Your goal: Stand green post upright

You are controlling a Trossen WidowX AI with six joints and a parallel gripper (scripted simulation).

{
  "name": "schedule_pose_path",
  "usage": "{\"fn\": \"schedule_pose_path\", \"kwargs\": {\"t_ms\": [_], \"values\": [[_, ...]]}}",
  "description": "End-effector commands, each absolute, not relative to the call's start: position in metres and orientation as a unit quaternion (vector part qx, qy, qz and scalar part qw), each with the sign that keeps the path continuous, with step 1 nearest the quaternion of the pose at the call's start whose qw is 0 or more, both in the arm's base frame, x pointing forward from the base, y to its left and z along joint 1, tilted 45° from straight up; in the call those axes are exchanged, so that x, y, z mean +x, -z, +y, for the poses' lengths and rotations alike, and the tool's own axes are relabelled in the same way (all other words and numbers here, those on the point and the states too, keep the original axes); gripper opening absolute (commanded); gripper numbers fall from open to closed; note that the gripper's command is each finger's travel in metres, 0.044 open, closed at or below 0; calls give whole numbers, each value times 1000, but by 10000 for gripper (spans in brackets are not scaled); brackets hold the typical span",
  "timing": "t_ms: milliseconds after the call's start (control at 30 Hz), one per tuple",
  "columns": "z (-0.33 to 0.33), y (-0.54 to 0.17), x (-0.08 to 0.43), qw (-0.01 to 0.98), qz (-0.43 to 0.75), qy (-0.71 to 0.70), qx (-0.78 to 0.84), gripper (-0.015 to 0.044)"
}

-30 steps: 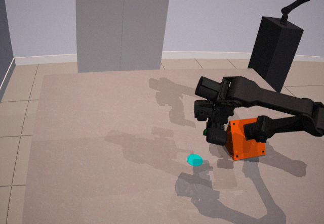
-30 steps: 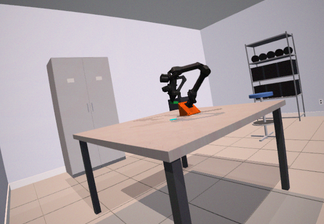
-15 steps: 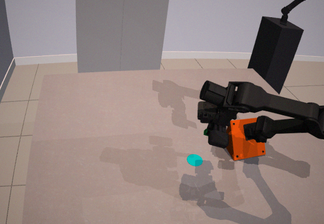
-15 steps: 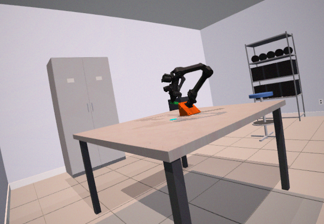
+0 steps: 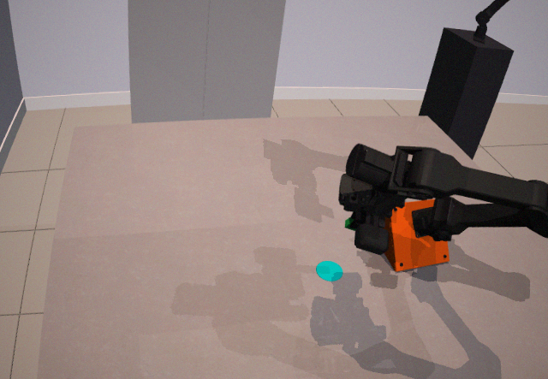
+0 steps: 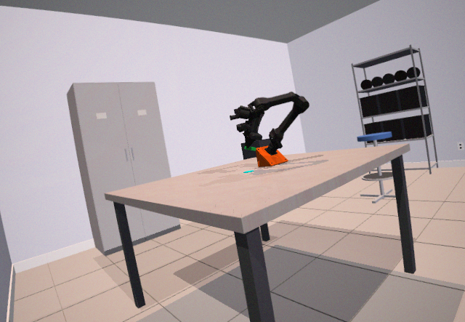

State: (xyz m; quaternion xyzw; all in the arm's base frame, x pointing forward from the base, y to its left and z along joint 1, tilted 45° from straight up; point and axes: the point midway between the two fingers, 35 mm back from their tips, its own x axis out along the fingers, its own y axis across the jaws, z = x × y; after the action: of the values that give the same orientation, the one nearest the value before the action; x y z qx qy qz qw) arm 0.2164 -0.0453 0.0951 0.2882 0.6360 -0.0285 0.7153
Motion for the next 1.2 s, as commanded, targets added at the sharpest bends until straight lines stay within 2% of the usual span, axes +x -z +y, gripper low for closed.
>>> {"fn": "schedule_pose_path", "kwargs": {"t_ms": [0,1167], "values": [[-43,-93,213,720,632,39,284,23],[-41,-91,208,774,570,101,258,23]]}}
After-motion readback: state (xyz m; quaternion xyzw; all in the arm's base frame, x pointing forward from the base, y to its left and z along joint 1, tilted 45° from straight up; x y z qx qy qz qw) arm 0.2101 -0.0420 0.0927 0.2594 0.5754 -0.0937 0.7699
